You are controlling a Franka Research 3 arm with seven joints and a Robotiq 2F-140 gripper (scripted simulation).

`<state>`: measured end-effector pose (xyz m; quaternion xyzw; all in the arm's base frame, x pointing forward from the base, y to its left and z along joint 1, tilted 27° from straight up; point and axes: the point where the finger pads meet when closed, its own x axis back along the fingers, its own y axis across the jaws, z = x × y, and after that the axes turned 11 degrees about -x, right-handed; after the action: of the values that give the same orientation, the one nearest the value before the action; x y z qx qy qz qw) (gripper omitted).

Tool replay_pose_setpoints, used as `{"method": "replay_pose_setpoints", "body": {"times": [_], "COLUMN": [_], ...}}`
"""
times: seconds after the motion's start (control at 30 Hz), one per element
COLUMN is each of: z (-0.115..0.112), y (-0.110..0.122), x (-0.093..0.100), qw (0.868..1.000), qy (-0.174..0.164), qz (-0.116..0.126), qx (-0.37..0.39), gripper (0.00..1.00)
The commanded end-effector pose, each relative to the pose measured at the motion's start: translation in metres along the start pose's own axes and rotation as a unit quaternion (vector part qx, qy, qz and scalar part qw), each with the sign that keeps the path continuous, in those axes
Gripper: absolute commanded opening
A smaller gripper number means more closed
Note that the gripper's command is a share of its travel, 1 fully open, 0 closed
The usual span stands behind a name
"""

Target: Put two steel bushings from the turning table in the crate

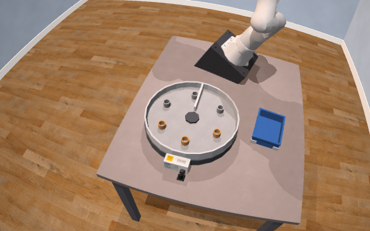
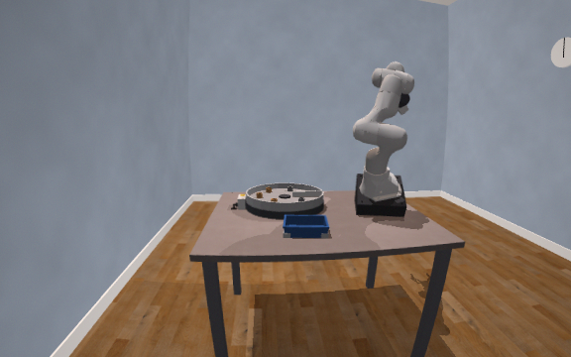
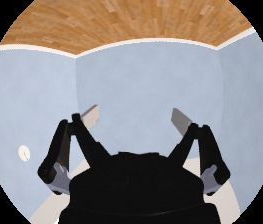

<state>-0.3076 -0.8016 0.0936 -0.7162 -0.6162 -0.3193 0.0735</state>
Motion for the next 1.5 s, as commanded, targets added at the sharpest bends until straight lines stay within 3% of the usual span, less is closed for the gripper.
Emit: {"method": "replay_pose_setpoints", "body": {"times": [0.0,0.3,0.37,0.4,0.77,0.87,0.93,0.97,1.4,1.47], "z": [0.008,0.042,0.042,0.054,0.107,0.124,0.124,0.14,0.22,0.227], "y": [0.043,0.147,0.147,0.177,0.283,0.311,0.311,0.335,0.432,0.439], "x": [-0.003,-0.001,-0.001,0.002,0.026,0.035,0.035,0.045,0.104,0.109], "qw": [0.999,0.993,0.993,0.99,0.972,0.966,0.966,0.959,0.922,0.919], "qy": [0.017,0.066,0.066,0.082,0.148,0.169,0.169,0.187,0.278,0.285], "qz": [-0.03,-0.097,-0.097,-0.116,-0.181,-0.197,-0.197,-0.211,-0.262,-0.266], "qx": [-0.021,-0.01,-0.01,-0.005,0.012,0.018,0.018,0.024,0.055,0.058], "gripper": [1.0,1.0,1.0,1.0,1.0,1.0,1.0,1.0,1.0,1.0]}}
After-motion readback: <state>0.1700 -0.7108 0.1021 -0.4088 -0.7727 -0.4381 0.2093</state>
